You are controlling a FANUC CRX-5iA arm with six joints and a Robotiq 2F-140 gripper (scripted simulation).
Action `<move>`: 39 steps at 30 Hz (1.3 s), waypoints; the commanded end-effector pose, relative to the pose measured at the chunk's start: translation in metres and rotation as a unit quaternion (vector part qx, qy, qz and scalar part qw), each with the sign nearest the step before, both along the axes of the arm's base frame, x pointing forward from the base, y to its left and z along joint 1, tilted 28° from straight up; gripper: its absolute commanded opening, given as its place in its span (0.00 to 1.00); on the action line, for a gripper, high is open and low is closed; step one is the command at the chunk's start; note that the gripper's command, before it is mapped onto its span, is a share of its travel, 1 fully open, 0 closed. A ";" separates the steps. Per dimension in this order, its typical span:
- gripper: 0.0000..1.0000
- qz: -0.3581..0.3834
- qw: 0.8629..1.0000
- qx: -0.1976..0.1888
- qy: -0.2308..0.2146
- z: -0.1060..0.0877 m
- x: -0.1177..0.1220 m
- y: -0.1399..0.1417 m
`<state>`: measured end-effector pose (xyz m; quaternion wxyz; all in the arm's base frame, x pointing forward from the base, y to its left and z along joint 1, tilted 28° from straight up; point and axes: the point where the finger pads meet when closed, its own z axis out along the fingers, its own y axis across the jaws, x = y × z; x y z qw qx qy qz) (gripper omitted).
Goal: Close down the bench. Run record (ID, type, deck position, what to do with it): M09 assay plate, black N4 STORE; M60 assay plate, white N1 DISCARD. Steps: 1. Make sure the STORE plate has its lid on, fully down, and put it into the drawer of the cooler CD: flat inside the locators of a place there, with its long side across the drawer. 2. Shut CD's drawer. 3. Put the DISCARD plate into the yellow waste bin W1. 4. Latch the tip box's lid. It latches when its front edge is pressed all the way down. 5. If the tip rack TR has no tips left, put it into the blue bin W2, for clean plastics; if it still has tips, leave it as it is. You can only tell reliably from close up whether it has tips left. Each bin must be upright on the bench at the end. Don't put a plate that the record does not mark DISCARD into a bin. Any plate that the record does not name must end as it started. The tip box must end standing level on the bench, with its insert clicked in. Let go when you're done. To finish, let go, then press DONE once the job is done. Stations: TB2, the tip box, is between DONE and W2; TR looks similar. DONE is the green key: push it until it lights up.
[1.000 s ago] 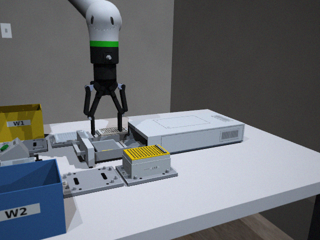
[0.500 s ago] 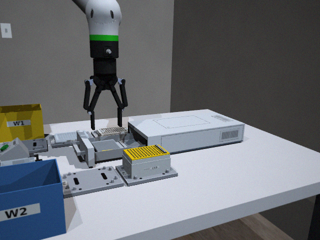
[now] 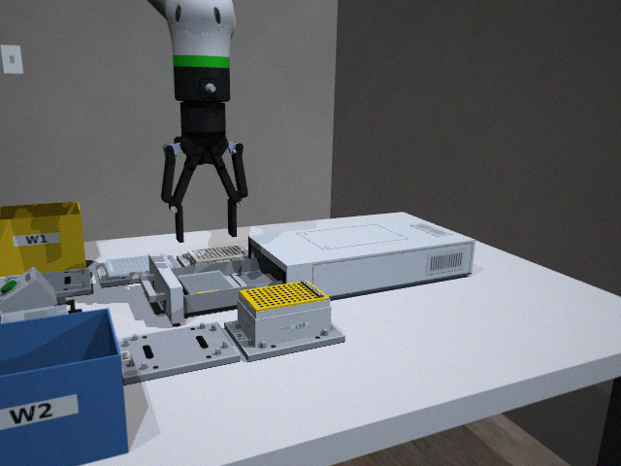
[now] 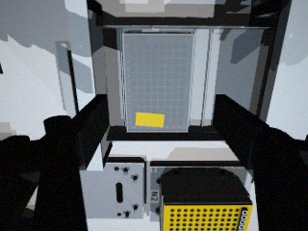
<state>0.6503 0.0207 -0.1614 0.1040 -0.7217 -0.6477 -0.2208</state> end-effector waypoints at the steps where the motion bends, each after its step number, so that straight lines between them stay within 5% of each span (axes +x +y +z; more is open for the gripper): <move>1: 0.65 0.000 1.000 0.000 -0.001 0.003 0.000 -0.002; 24: 0.65 0.000 1.000 0.000 -0.001 0.023 -0.004 -0.011; 38: 0.59 0.000 1.000 0.000 -0.001 0.006 -0.047 0.001; 39: 0.10 0.000 1.000 0.000 -0.001 0.004 -0.051 0.002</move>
